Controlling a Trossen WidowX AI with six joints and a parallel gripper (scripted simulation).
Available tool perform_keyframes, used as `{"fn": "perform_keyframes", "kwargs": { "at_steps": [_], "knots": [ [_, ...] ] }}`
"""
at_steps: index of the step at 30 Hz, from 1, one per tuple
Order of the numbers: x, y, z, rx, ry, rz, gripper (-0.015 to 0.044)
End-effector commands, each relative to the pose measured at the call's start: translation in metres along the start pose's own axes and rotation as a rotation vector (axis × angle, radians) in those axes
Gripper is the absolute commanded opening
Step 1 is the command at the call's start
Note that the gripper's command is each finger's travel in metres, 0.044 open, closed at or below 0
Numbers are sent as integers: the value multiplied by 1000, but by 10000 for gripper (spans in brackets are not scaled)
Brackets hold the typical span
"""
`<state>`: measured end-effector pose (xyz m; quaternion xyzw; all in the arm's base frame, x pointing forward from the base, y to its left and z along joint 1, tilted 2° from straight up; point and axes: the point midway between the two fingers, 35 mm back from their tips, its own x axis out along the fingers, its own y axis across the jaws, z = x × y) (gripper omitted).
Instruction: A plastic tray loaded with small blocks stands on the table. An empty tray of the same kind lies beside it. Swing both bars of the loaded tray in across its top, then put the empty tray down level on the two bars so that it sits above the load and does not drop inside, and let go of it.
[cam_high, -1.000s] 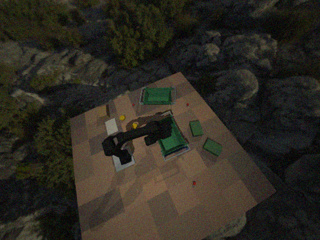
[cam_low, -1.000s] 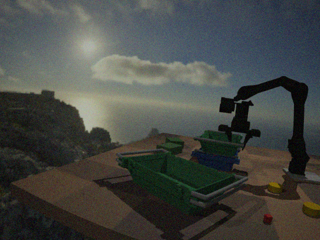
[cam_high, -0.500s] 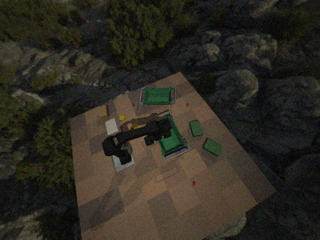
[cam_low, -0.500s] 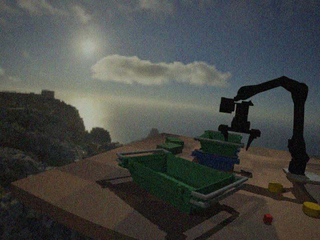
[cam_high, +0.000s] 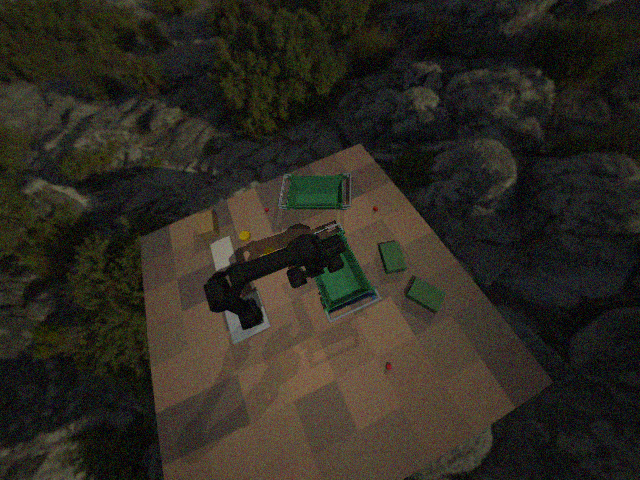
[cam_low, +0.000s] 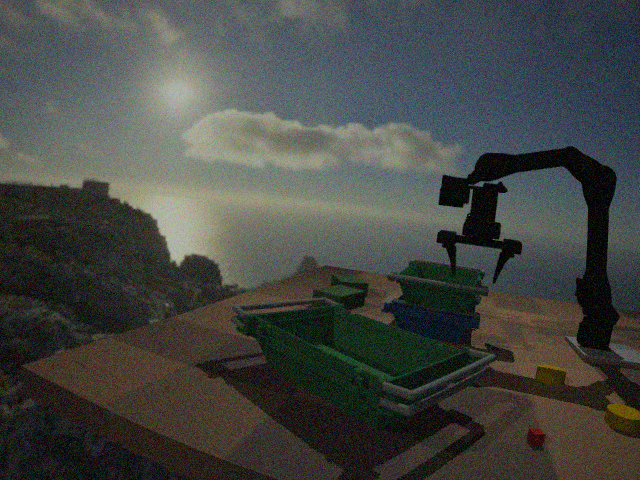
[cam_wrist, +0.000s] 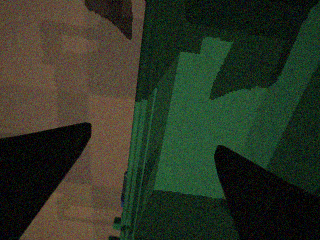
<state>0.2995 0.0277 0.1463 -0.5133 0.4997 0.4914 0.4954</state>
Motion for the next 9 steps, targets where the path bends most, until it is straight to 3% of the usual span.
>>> {"fn": "perform_keyframes", "kwargs": {
  "at_steps": [1,9],
  "knots": [
    [-22,-1,0,4,-1,-4,440],
    [-61,4,0,5,-2,-8,440]
  ]
}}
